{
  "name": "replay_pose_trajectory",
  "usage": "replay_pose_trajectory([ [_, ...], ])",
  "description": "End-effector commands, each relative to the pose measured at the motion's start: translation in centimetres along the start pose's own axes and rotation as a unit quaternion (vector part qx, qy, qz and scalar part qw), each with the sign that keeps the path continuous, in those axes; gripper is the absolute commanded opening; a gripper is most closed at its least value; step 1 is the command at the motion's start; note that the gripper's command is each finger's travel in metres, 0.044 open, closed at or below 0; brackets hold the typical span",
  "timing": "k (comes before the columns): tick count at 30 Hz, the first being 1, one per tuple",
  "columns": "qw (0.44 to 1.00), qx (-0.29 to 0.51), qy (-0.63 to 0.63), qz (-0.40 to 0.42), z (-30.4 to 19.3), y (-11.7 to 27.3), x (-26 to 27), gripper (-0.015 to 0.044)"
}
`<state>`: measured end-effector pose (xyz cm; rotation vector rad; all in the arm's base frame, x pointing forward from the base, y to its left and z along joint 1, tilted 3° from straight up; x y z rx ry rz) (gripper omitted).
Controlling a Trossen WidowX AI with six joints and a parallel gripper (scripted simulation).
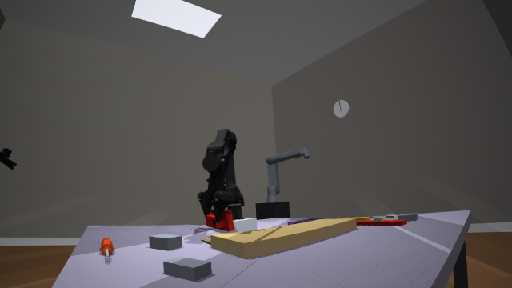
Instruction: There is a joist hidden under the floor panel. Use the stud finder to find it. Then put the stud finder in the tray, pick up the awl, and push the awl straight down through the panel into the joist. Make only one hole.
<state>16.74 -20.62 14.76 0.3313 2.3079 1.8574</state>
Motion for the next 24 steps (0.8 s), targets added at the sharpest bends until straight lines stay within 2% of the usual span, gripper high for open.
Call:
replay_pose_trajectory([
  [1, 1.000, 0.017, -0.004, -0.006, 0.3, 0.2, 0.1, 0.0000],
  [24, 0.996, 0.091, -0.004, -0.016, 2.0, 0.0, 0.3, 0.0000],
])
Point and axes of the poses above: the point midway between the two fingers, 35 mm back from their tips, its own y axis back along the fingers, its own x axis across the jaws, z = x × y, the point moved 9 cm from there along y, back along the fingers, and after that the axes turned 8 degrees about -y, right-handed, at the moved point
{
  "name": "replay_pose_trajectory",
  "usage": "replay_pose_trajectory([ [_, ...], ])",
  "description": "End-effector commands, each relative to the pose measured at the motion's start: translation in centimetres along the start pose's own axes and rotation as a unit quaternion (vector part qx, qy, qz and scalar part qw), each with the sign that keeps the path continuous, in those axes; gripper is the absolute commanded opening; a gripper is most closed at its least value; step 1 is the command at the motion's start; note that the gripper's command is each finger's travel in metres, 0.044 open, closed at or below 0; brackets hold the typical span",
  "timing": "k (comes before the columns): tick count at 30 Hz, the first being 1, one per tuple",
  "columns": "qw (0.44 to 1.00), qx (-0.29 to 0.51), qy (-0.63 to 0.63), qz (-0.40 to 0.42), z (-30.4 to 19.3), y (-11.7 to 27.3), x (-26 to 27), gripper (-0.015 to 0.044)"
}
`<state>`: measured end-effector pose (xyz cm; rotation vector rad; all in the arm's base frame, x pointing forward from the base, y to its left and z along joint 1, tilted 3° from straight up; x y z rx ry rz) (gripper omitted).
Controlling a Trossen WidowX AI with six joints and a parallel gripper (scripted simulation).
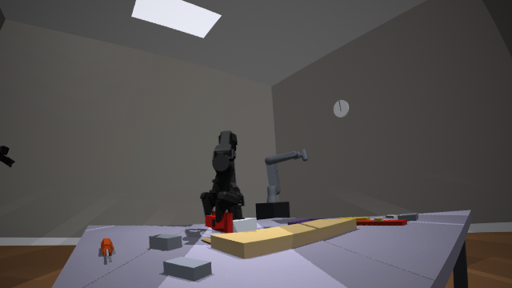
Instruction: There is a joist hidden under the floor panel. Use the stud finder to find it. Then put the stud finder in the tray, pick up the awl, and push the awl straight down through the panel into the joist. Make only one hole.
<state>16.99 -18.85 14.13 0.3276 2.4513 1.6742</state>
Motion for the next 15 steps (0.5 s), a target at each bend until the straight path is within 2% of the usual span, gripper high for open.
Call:
replay_pose_trajectory([
  [1, 1.000, 0.018, -0.005, -0.007, 0.2, 0.2, 0.1, 0.0000],
  [15, 0.998, 0.061, -0.005, -0.013, 1.2, 0.1, 0.2, 0.0000],
])
Point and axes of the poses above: the point midway between the two fingers, 35 mm back from their tips, its own y axis back along the fingers, its own x axis across the jaws, z = x × y, the point moved 9 cm from there along y, back along the fingers, and after that the axes turned 8 degrees about -y, right-handed, at the moved point
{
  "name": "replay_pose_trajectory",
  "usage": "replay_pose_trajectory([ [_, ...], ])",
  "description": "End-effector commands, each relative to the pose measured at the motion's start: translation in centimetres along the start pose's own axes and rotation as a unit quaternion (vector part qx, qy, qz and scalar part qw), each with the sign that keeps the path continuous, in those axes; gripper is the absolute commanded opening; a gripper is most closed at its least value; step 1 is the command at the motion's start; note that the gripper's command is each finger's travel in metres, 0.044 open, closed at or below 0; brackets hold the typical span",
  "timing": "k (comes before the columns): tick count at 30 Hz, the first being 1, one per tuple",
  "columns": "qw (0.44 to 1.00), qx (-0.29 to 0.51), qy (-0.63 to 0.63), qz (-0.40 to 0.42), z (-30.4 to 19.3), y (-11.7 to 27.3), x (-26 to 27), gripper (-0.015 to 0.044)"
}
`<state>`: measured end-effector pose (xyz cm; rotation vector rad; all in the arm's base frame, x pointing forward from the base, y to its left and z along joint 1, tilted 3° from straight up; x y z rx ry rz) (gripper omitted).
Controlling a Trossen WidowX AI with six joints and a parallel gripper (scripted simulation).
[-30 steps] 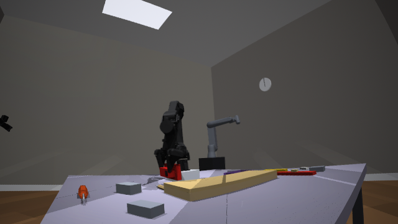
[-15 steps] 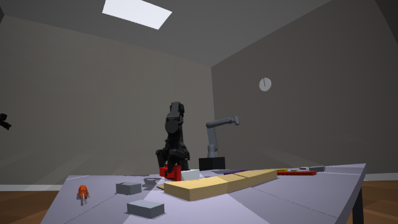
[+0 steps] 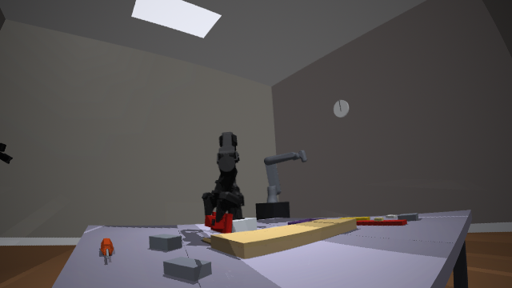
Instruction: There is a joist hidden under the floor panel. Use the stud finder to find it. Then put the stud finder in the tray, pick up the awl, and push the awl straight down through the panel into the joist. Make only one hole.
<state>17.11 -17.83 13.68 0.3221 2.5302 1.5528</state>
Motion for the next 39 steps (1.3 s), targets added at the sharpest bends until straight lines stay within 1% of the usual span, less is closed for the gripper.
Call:
replay_pose_trajectory([
  [1, 1.000, 0.017, -0.004, -0.005, 0.2, 0.2, 0.0, 0.0000],
  [22, 0.996, 0.089, -0.006, -0.016, 1.9, 0.0, 0.3, 0.0000],
  [39, 0.986, 0.163, -0.007, -0.027, 3.7, -0.5, 0.5, 0.0000],
])
Point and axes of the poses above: the point midway between the two fingers, 35 mm back from their tips, its own y axis back along the fingers, its own x axis across the jaws, z = x × y, the point moved 9 cm from there along y, back along the fingers, and after that the axes turned 8 degrees about -y, right-handed, at the moved point
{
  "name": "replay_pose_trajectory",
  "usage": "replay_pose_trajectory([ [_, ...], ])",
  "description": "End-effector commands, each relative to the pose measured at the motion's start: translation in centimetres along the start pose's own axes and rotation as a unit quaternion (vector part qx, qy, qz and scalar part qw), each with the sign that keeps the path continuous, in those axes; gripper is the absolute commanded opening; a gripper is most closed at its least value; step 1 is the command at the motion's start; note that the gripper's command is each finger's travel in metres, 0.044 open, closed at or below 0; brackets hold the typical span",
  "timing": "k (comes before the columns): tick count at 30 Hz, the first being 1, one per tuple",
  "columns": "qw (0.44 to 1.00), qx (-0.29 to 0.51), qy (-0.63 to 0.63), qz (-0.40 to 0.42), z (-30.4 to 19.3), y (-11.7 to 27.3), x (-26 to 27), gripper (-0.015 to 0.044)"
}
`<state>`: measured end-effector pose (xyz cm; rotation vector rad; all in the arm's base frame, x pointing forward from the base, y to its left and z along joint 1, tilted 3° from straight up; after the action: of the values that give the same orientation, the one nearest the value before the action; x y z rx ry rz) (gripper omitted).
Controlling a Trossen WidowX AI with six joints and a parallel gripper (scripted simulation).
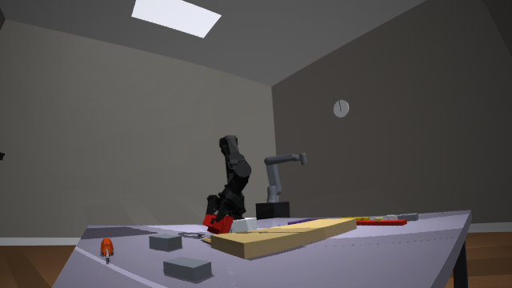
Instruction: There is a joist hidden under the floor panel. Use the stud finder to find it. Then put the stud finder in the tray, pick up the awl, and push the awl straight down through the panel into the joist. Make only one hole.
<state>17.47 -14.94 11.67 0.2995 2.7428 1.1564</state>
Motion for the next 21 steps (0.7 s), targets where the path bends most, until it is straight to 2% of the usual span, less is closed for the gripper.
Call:
replay_pose_trajectory([
  [1, 1.000, 0.020, -0.005, -0.004, 0.3, 0.1, 0.1, 0.0000],
  [21, 0.995, 0.102, -0.006, -0.015, 2.2, -0.2, 0.3, 0.0000],
])
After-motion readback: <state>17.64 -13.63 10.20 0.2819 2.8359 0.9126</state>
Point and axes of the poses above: the point midway between the two fingers, 35 mm back from their tips, its own y axis back along the fingers, its own x axis across the jaws, z = x × y, the point moved 9 cm from there along y, back along the fingers, and after that the axes turned 8 degrees about -y, right-handed, at the moved point
